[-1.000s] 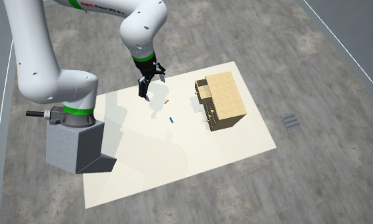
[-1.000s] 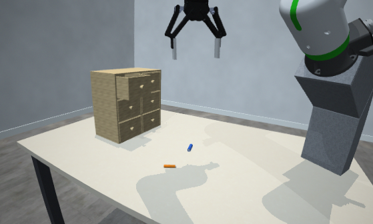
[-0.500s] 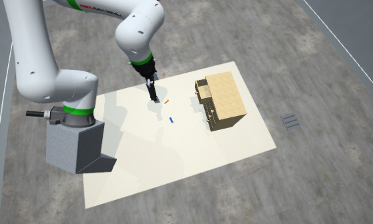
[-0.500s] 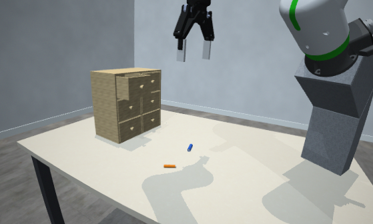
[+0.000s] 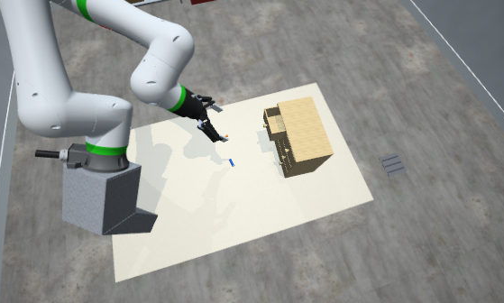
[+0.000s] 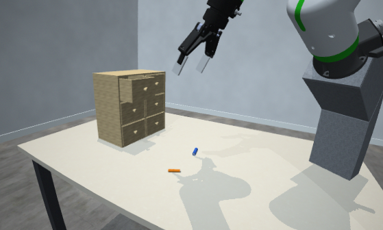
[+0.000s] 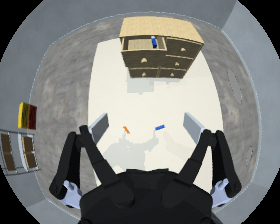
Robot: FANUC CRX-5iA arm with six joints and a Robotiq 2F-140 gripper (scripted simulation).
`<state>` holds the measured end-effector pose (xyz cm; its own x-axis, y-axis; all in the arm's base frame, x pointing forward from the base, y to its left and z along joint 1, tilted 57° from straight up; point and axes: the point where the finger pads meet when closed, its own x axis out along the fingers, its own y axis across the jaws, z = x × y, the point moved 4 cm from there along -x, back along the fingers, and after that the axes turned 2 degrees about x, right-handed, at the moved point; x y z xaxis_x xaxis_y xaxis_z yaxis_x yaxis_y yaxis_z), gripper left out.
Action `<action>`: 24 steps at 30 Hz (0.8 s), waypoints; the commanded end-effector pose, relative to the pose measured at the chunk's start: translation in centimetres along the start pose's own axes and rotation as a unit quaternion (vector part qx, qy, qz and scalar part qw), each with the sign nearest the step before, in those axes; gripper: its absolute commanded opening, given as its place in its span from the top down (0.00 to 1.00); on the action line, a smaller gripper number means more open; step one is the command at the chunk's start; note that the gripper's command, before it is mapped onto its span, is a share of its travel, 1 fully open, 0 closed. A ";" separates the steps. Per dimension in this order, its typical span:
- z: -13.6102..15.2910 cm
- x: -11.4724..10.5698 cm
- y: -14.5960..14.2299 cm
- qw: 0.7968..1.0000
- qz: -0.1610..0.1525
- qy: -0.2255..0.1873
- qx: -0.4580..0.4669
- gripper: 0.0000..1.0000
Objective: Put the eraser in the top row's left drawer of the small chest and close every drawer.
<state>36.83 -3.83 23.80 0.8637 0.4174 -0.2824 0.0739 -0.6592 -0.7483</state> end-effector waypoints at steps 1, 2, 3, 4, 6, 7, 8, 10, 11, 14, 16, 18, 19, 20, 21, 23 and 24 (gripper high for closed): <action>0.1 2.3 -0.1 0.997 -0.007 0.078 -0.005 0.00; 0.1 2.3 -0.1 0.997 -0.007 0.078 -0.005 0.00; 0.1 2.8 -0.1 0.996 -0.008 0.094 -0.005 0.00; 0.1 3.2 -0.1 0.994 -0.008 0.109 -0.005 0.00; 0.1 4.0 -0.1 0.991 -0.009 0.137 -0.004 0.00; 0.1 4.4 -0.1 0.989 -0.009 0.150 -0.004 0.00; 0.1 4.7 -0.1 0.987 -0.010 0.161 -0.004 0.00; 0.1 5.3 -0.1 0.983 -0.011 0.182 -0.004 0.00; 0.1 5.6 -0.1 0.982 -0.011 0.191 -0.004 0.00; 0.1 6.3 -0.1 0.977 -0.013 0.214 -0.004 0.00; 0.1 6.6 -0.1 0.974 -0.012 0.227 -0.004 0.00; 0.1 6.8 -0.1 0.973 -0.013 0.232 -0.004 0.00; 0.1 6.8 -0.1 0.973 -0.013 0.232 -0.004 0.00; 0.1 7.0 -0.1 0.971 -0.014 0.238 -0.004 0.00; 0.1 7.1 -0.1 0.970 -0.014 0.243 -0.004 0.00; 0.1 7.4 -0.1 0.968 -0.013 0.251 -0.004 0.00; 0.1 7.5 -0.1 0.967 -0.014 0.254 -0.003 0.00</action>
<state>42.68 -1.16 21.90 0.9966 0.0821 0.0102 0.0620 -0.6588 -0.7498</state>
